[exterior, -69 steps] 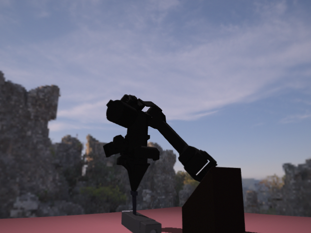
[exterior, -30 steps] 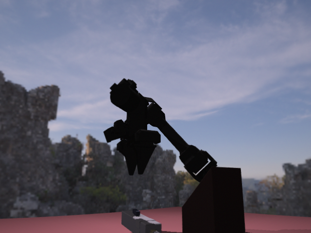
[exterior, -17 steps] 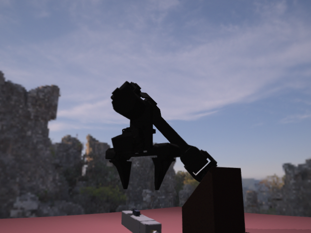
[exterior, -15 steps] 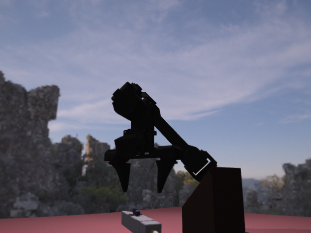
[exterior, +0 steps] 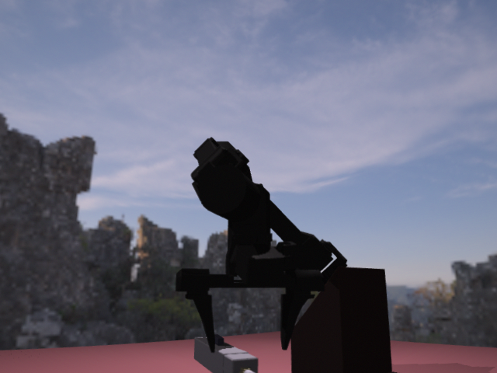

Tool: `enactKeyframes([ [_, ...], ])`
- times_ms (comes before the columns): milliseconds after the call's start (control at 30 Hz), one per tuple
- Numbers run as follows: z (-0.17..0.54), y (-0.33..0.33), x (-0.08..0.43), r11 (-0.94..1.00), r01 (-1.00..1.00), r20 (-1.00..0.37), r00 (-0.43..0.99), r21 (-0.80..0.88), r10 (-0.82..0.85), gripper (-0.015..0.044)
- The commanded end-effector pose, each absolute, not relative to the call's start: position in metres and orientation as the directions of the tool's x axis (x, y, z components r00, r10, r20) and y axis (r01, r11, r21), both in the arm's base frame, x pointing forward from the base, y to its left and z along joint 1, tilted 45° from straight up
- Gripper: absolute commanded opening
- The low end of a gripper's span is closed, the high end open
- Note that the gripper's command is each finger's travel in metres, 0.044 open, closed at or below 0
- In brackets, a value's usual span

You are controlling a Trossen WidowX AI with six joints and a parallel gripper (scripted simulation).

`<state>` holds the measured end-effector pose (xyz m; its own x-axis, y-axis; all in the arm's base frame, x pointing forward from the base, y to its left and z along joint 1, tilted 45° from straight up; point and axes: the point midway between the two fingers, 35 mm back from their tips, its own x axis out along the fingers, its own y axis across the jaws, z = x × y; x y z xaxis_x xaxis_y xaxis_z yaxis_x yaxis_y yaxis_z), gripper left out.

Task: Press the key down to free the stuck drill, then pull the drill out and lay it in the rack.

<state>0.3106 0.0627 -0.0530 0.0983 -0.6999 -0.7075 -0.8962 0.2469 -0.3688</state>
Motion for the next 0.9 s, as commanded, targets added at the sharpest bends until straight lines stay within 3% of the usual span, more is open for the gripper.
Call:
enactKeyframes([
  [0,-0.08,0.068,0.315,0.108,-0.964,-0.714,0.101,-0.241,-0.693,0.044],
  [867,-0.088,0.055,0.317,0.108,-0.965,-0.715,0.101,-0.241,-0.692,0.044],
])
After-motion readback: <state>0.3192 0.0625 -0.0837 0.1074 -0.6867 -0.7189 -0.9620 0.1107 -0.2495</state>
